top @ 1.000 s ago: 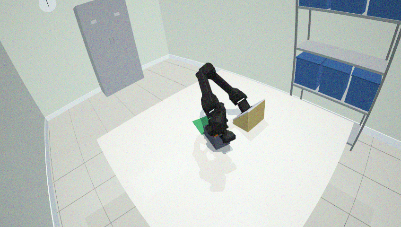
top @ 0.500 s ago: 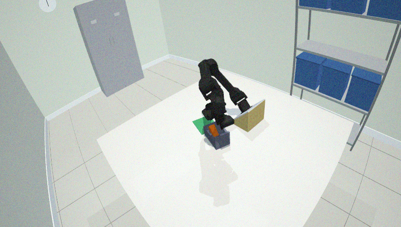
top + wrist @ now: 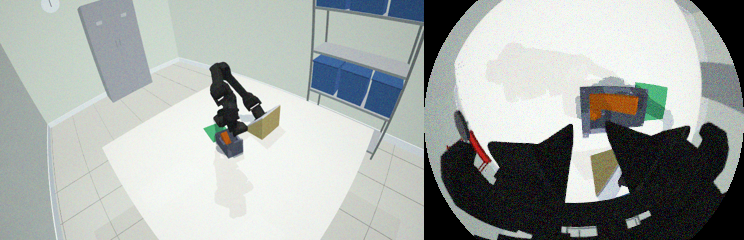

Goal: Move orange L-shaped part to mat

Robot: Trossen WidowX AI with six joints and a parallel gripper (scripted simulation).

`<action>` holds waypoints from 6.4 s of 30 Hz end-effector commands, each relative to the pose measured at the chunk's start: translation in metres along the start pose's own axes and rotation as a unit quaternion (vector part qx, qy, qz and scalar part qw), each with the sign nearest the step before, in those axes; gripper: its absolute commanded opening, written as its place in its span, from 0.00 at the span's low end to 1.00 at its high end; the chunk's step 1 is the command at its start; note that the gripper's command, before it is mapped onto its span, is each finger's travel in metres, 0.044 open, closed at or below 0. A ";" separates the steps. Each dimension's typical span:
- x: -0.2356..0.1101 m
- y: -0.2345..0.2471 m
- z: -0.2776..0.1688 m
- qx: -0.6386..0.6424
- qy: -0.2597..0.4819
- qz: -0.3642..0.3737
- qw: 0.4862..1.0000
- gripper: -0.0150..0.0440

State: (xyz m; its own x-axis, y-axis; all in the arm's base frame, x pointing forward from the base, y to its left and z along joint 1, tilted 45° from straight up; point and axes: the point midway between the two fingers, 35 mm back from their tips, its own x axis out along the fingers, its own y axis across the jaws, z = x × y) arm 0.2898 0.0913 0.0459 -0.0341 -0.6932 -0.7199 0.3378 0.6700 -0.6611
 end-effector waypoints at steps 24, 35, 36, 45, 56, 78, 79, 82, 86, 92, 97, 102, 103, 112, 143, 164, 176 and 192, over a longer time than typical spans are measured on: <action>-0.003 -0.063 0.010 -0.591 0.005 0.000 0.807 0.73; -0.003 -0.078 0.010 -0.706 0.006 0.000 0.708 0.73; -0.003 -0.078 0.010 -0.706 0.006 0.000 0.708 0.73; 0.003 -0.078 0.010 -0.706 0.006 0.000 0.708 0.73; 0.030 -0.079 0.010 -0.706 0.006 0.000 0.708 0.73; 0.065 -0.079 0.010 -0.706 0.006 -0.001 0.708 0.73; 0.067 -0.079 0.010 -0.706 0.006 -0.001 0.708 0.73; 0.072 -0.079 0.010 -0.706 0.006 -0.001 0.708 0.73; 0.076 -0.080 0.010 -0.706 0.007 -0.001 0.708 0.73; 0.072 -0.078 0.011 -0.704 0.005 0.001 0.711 0.51; 0.072 -0.078 0.011 -0.704 0.005 0.001 0.711 0.45; 0.072 -0.078 0.011 -0.704 0.005 0.001 0.711 0.39; 0.072 -0.078 0.011 -0.704 0.005 0.001 0.711 0.35; 0.070 -0.078 0.011 -0.704 0.005 0.001 0.710 0.25; 0.023 -0.078 0.010 -0.706 0.006 0.000 0.708 0.25; -0.009 -0.078 0.010 -0.706 0.006 0.001 0.708 0.25; -0.015 -0.080 0.010 -0.706 0.007 0.001 0.708 0.25; -0.011 -0.147 0.006 -0.707 0.006 0.000 0.707 0.25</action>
State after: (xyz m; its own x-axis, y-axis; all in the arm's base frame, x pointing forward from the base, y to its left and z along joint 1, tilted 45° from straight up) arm 0.2528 0.0098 0.1442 -0.0431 -0.6933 -0.7194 -0.9374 0.2770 -0.2109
